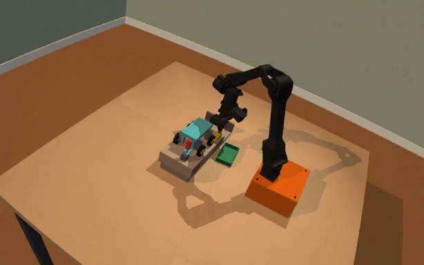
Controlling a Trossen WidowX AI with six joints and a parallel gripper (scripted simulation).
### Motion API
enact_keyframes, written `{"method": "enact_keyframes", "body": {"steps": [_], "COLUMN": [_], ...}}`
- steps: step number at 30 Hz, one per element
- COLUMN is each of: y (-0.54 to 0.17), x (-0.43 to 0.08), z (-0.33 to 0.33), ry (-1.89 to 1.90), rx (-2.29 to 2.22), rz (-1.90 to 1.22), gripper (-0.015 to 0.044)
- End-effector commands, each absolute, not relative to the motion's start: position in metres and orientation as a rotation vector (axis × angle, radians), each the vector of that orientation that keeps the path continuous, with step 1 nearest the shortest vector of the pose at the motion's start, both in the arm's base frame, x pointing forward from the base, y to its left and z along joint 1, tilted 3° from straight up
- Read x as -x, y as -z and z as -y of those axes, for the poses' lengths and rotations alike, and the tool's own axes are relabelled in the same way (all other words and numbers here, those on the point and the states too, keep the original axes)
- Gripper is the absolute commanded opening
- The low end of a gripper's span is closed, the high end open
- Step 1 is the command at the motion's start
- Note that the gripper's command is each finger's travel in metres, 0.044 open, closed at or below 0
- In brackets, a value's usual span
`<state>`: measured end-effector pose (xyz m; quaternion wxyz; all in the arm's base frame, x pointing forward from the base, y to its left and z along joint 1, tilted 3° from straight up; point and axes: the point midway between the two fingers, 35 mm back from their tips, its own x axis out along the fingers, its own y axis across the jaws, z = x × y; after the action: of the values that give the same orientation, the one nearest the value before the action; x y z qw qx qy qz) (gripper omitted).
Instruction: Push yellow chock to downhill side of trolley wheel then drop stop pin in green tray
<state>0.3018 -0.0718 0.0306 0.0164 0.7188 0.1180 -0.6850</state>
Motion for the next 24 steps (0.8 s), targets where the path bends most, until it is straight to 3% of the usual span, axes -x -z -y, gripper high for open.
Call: {"method": "enact_keyframes", "body": {"steps": [1, 24], "y": [-0.032, -0.034], "x": [-0.301, -0.298], "z": [0.067, 0.05], "ry": [2.126, 2.127], "rx": [-2.239, -2.24], "rz": [-0.371, -0.372], "gripper": [0.0, 0.0]}}
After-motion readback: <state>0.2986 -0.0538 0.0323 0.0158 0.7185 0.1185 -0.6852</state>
